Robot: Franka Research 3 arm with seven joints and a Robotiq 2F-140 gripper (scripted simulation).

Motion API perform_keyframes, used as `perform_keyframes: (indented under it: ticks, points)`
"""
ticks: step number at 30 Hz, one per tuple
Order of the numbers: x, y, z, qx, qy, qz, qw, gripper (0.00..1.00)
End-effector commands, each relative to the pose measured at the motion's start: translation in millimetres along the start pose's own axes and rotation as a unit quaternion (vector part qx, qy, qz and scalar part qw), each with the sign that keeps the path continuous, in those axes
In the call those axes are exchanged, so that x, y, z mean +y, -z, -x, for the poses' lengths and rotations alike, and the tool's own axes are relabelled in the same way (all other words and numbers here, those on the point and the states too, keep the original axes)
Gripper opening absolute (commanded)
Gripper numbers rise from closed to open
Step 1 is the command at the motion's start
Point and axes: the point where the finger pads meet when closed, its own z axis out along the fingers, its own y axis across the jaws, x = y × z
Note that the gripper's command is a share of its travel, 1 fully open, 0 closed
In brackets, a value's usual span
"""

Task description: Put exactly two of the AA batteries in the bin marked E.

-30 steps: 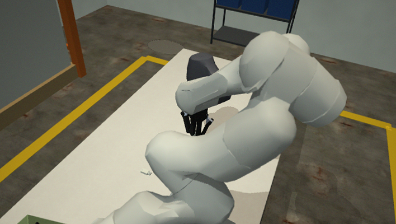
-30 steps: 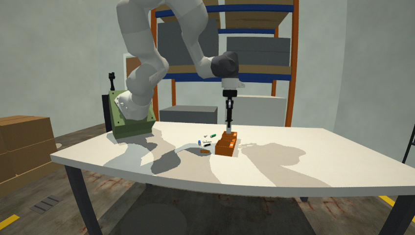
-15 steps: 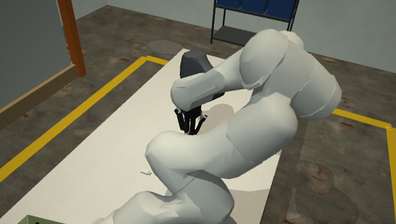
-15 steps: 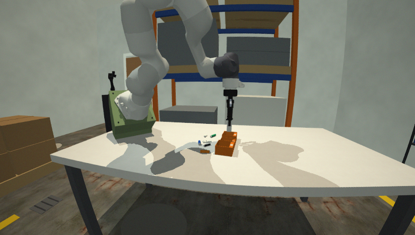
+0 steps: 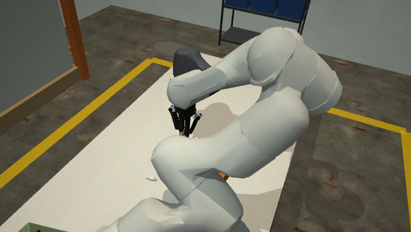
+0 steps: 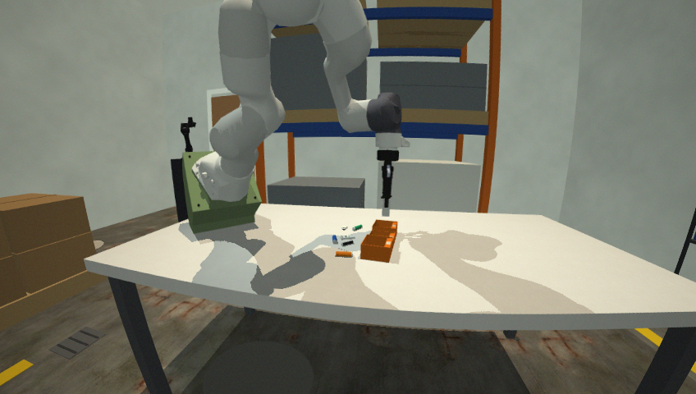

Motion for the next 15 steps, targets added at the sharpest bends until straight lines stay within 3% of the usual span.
perform_keyframes:
  ticks: [1, 5, 15]
  points:
    - [2.0, -1.4, 0.0, -0.001, -0.022, 0.008, 1.000, 0.05]
    - [2.0, -1.4, 0.0, -0.001, -0.022, 0.008, 1.000, 0.05]
    - [2.3, -22.7, 0.1, -0.001, -0.022, 0.008, 1.000, 0.05]
